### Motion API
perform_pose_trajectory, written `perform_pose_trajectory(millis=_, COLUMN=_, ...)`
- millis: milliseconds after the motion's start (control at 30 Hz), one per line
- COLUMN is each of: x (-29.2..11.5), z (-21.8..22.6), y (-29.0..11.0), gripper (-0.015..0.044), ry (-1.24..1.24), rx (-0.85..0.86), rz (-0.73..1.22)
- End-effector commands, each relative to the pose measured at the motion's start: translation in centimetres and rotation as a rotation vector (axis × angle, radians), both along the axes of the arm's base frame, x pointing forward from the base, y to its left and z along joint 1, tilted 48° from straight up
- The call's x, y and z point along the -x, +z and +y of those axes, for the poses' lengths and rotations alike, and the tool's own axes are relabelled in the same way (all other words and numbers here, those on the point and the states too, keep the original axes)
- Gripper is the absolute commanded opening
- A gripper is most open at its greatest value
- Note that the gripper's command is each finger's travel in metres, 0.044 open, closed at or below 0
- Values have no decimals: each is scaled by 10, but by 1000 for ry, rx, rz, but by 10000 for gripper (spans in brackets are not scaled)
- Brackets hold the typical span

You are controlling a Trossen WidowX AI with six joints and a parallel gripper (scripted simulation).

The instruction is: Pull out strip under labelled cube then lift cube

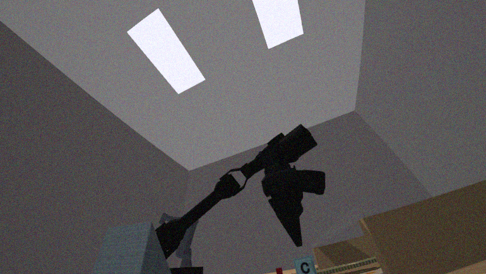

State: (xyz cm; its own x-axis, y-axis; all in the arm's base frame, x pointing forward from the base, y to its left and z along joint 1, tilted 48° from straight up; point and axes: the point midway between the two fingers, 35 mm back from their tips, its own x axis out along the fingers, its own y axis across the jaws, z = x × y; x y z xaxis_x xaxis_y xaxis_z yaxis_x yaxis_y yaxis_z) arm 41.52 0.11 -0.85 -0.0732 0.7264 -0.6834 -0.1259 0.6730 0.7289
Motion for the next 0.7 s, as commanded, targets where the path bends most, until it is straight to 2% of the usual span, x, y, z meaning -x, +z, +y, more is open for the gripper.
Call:
perform_pose_trajectory(millis=0, x=1, z=8, y=-6, gripper=250, ry=2, rx=-5, rz=7)
perform_pose_trajectory(millis=667, x=4, z=32, y=-27, gripper=250, ry=3, rx=-7, rz=7)
